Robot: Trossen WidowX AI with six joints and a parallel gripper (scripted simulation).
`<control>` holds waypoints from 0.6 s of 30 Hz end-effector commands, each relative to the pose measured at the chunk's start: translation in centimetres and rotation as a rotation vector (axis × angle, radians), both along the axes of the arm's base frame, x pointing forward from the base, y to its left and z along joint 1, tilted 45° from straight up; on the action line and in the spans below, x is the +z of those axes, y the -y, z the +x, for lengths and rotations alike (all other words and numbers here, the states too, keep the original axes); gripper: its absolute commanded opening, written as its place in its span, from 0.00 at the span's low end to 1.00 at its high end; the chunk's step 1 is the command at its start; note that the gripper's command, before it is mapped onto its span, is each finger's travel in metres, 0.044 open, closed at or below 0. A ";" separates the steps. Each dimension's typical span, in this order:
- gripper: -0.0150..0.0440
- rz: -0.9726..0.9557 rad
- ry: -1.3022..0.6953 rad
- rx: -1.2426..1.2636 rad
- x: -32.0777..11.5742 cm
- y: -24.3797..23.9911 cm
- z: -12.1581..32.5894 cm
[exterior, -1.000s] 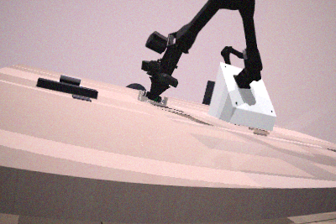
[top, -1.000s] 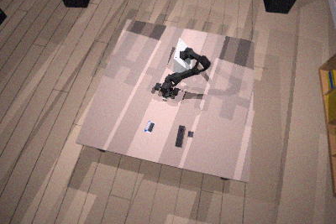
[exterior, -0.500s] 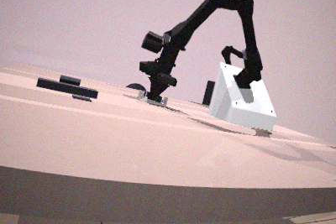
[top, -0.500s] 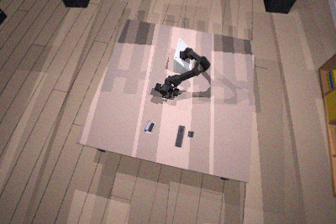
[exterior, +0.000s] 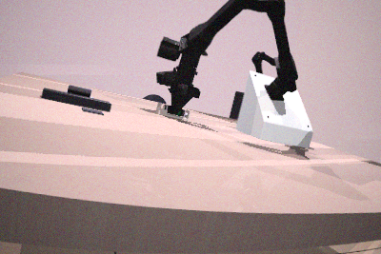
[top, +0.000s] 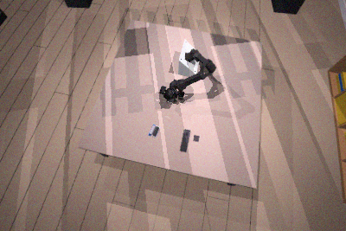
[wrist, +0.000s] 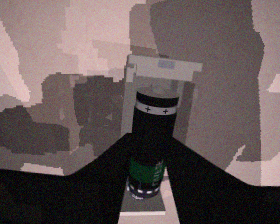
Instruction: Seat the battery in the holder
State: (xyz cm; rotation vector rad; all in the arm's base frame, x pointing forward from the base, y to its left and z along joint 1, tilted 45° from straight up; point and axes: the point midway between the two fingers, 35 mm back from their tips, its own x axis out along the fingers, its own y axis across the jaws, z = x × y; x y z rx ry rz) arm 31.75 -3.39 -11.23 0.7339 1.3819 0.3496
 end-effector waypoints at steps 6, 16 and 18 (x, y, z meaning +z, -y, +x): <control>0.39 0.008 -0.037 0.027 -0.1 -0.3 0.0; 0.39 0.007 -0.036 0.026 0.0 -0.2 0.6; 0.39 0.007 -0.036 0.026 0.0 -0.1 0.8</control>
